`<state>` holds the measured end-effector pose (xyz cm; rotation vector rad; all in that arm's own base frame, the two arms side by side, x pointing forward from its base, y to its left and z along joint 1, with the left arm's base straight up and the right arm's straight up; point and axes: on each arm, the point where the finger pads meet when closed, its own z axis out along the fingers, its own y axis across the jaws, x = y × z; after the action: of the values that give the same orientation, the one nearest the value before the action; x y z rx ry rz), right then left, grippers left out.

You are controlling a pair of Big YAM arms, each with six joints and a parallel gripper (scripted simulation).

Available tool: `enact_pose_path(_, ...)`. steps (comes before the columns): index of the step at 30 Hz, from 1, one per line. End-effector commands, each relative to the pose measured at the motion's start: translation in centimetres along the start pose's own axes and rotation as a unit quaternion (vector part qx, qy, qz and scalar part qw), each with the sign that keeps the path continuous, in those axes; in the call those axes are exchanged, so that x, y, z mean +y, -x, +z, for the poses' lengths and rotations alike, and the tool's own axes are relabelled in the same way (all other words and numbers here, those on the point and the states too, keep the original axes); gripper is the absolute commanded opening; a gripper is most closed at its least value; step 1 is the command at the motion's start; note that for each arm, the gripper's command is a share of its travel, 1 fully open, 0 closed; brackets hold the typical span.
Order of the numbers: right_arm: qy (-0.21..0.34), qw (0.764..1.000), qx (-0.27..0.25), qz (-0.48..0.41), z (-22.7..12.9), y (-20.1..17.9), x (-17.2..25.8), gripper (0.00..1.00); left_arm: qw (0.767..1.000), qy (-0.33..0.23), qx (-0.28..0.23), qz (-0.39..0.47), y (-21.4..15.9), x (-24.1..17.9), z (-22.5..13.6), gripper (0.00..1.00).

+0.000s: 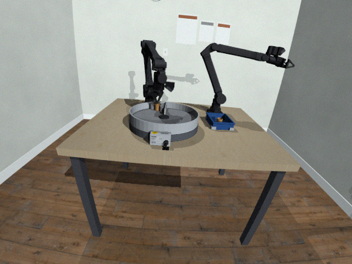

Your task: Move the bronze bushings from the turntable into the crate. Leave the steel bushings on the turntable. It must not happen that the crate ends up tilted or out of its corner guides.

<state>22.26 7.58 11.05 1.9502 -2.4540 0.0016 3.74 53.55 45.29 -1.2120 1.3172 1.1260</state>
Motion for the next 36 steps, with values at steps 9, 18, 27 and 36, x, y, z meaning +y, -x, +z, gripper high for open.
enact_pose_path(9,-0.025,0.999,-0.019,0.0,-1.6,1.0,-1.8,0.15,0.999,0.004,-0.044,-0.007,4.8,0.4,0.4,1.0)
enact_pose_path(18,-0.025,0.999,-0.019,0.0,-1.6,1.0,-1.8,0.15,0.999,0.004,-0.044,-0.007,4.8,0.4,0.4,1.0)
enact_pose_path(27,-0.031,0.999,-0.022,0.0,-2.3,1.4,-2.6,0.15,0.999,0.004,-0.044,-0.007,4.8,0.4,0.4,1.0)
enact_pose_path(36,-0.026,0.999,-0.019,0.001,-2.0,1.2,-2.2,0.15,0.999,0.004,-0.044,-0.007,4.8,0.4,0.4,1.0)
